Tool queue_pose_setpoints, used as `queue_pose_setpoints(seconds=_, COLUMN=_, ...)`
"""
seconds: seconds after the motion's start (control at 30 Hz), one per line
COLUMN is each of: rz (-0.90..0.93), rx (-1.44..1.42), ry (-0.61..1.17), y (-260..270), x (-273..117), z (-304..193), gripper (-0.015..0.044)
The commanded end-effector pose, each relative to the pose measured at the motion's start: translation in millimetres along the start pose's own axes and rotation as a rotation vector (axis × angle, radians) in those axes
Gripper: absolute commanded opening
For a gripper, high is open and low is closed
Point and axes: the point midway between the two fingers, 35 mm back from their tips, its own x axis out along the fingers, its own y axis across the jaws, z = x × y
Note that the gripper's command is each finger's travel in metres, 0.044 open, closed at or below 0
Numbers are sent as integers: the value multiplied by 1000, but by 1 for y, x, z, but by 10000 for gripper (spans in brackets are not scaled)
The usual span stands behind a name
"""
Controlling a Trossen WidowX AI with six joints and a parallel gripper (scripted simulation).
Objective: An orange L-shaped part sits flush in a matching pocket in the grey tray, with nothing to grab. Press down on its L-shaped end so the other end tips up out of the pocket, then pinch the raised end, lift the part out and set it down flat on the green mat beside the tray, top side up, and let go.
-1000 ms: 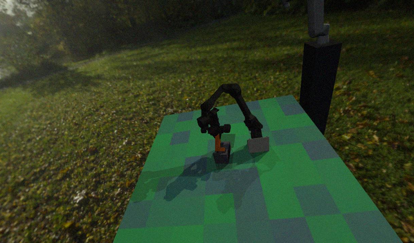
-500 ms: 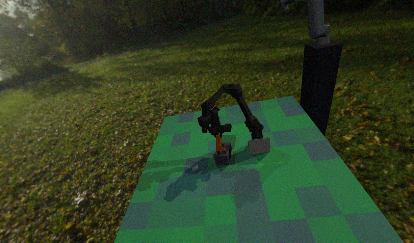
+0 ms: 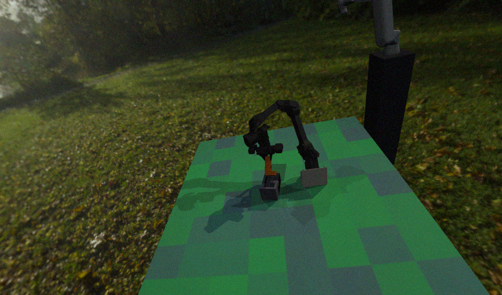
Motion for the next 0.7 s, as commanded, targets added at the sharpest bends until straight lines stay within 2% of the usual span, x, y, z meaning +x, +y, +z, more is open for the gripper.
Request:
queue_pose_setpoints(seconds=0.0, rz=-4, rx=-3, ry=5, y=1, x=0, z=-15, gripper=0)
queue_pose_setpoints(seconds=0.67, rz=-3, rx=-5, ry=8, y=9, x=0, z=-96, gripper=0)
